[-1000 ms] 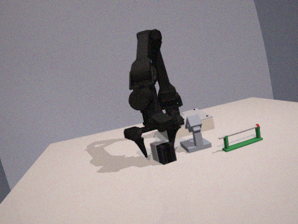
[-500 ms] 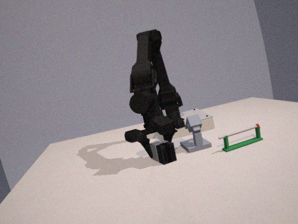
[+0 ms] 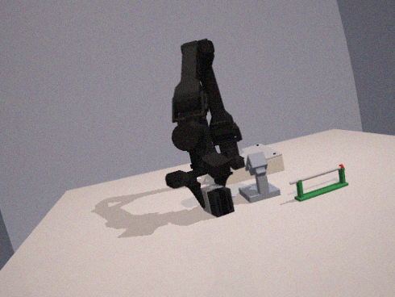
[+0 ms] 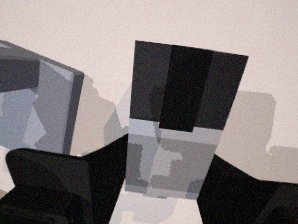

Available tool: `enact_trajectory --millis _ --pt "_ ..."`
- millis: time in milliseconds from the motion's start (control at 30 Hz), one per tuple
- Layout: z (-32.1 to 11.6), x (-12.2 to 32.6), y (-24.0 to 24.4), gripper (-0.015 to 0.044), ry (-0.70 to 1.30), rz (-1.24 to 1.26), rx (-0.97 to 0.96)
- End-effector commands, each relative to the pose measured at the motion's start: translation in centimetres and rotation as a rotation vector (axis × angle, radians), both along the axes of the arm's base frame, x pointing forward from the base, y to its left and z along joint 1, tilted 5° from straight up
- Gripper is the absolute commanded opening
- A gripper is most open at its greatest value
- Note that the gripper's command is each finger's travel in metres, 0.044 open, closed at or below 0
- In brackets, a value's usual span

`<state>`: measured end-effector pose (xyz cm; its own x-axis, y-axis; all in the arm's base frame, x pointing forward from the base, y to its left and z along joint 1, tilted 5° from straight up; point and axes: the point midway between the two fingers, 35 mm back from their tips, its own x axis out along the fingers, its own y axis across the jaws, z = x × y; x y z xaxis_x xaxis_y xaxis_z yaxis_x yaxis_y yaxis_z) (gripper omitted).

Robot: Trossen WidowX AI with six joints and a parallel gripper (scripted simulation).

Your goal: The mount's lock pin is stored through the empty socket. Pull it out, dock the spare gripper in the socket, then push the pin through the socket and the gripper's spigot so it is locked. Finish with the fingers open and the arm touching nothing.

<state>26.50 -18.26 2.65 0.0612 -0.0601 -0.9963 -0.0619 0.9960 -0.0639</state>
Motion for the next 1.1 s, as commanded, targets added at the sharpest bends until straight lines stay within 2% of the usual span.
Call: enact_trajectory --millis 0,167,367,1067 --pt "2.1 0.3 -0.1 0.0 -0.016 0.003 -0.012" --pt "4.6 0.0 0.1 0.0 -0.016 0.003 -0.012" --pt "4.0 -0.1 0.1 0.0 -0.011 -0.015 -0.006" --pt "4.1 0.4 0.1 0.0 -0.045 -0.523 0.028"
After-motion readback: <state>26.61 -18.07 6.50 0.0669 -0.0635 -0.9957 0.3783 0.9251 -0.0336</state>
